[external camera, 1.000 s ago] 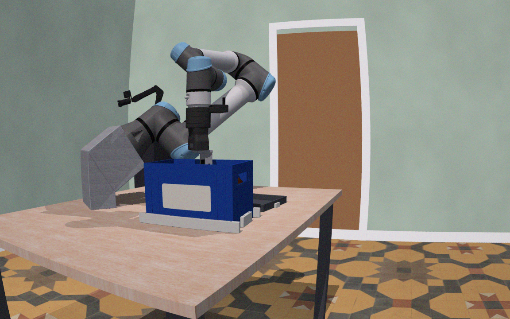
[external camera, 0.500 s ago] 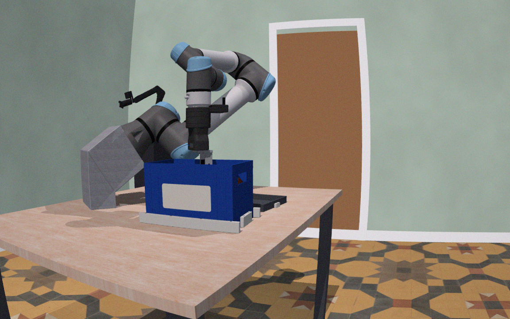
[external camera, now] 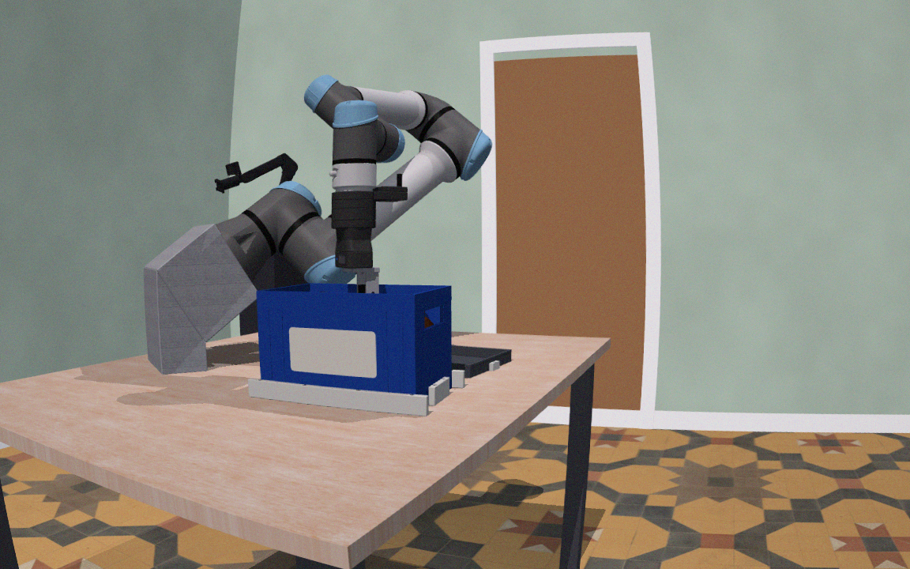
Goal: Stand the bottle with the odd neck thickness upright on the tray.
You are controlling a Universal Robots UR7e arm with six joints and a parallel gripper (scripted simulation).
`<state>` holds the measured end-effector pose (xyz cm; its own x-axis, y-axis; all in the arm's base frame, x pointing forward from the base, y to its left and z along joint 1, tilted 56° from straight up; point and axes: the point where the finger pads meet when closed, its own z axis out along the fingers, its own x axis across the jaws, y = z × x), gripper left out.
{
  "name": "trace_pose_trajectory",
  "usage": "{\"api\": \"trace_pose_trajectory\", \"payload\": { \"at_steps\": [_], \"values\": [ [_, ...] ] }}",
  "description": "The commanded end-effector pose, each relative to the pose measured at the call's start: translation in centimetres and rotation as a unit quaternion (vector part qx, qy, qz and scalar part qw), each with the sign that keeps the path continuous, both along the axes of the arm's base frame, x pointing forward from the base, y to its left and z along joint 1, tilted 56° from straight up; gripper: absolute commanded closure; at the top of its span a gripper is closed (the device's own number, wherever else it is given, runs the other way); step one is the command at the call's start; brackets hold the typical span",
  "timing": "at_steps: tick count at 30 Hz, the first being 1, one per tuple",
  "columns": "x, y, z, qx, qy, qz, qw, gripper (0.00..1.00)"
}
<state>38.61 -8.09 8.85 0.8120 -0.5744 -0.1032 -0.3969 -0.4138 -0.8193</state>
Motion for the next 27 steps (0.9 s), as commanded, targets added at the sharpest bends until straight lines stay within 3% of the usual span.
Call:
{"api": "trace_pose_trajectory", "payload": {
  "at_steps": [1, 4, 5, 27],
  "values": [
    [0.01, -0.05, 0.01, 0.000, 0.000, 0.000, 1.000, 1.00],
    [0.01, -0.05, 0.01, 0.000, 0.000, 0.000, 1.000, 1.00],
    [0.01, -0.05, 0.01, 0.000, 0.000, 0.000, 1.000, 0.00],
    [0.01, -0.05, 0.01, 0.000, 0.000, 0.000, 1.000, 0.00]
  ]
}}
